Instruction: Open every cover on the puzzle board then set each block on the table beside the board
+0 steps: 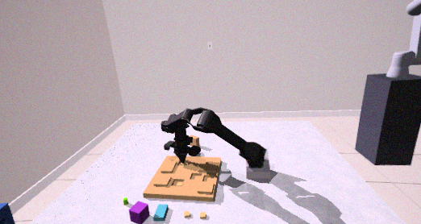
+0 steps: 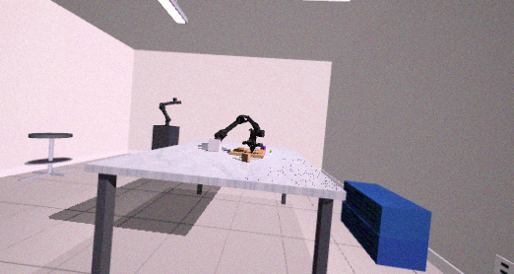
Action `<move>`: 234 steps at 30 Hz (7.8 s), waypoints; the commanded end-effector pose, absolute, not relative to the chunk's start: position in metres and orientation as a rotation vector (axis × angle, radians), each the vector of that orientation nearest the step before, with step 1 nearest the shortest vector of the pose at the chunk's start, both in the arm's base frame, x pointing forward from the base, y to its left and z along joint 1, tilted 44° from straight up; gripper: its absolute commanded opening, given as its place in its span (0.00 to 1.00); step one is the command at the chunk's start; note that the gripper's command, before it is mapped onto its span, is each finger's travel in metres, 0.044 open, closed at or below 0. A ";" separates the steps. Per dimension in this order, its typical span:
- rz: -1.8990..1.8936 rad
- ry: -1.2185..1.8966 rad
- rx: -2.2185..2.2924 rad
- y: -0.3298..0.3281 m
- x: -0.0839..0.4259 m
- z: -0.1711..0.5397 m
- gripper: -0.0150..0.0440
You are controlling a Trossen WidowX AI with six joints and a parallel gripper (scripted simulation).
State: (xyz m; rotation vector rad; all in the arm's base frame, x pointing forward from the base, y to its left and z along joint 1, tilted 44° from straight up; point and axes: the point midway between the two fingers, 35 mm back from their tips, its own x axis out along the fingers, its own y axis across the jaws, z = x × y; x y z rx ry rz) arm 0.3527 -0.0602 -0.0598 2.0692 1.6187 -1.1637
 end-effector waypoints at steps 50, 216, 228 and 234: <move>-1.163 1.623 2.068 -0.100 0.350 -0.019 0.50; -1.164 1.622 2.067 -0.109 0.351 -0.011 0.39; -1.166 1.620 2.067 -0.128 0.345 0.001 0.39; -1.171 1.613 2.064 -0.143 0.332 -0.011 0.39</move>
